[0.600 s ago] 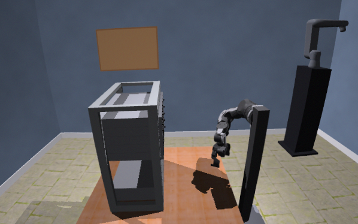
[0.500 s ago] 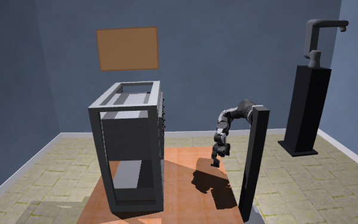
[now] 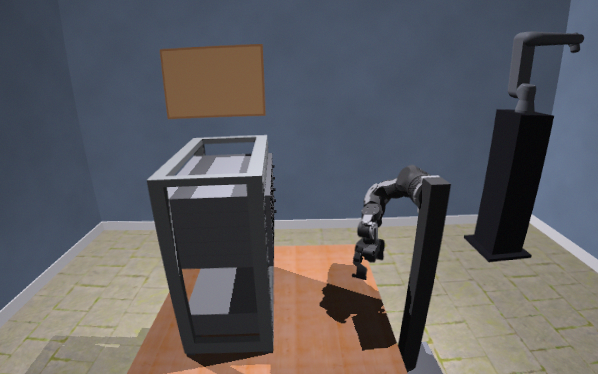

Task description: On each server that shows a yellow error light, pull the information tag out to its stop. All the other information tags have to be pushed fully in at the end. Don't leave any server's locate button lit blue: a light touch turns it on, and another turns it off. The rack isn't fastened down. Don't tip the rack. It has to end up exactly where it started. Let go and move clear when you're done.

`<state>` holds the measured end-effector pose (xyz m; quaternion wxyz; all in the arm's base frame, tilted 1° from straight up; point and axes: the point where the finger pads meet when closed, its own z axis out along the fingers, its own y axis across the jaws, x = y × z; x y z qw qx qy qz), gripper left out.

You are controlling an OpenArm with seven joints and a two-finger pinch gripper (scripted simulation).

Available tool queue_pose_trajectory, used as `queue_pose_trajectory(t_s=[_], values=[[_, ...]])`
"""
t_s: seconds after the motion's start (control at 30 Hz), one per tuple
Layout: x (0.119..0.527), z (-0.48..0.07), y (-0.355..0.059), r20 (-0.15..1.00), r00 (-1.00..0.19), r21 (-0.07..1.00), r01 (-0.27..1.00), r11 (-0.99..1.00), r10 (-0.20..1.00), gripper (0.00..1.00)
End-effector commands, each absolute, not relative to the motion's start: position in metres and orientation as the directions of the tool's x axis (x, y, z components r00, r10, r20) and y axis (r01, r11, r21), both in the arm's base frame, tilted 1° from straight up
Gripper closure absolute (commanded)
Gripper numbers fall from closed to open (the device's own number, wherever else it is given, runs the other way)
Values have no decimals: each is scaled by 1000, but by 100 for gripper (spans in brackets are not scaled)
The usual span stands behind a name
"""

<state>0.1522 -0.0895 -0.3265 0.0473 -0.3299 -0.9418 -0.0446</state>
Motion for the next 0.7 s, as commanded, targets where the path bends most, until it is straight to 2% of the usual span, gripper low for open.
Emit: queue_pose_trajectory(t_s=[0.0, 0.67], values=[[153, -326, -89, 118, -778, 55, 625, 778, 617, 0], [154, -325, -89, 117, -777, 62, 628, 776, 619, 0]])
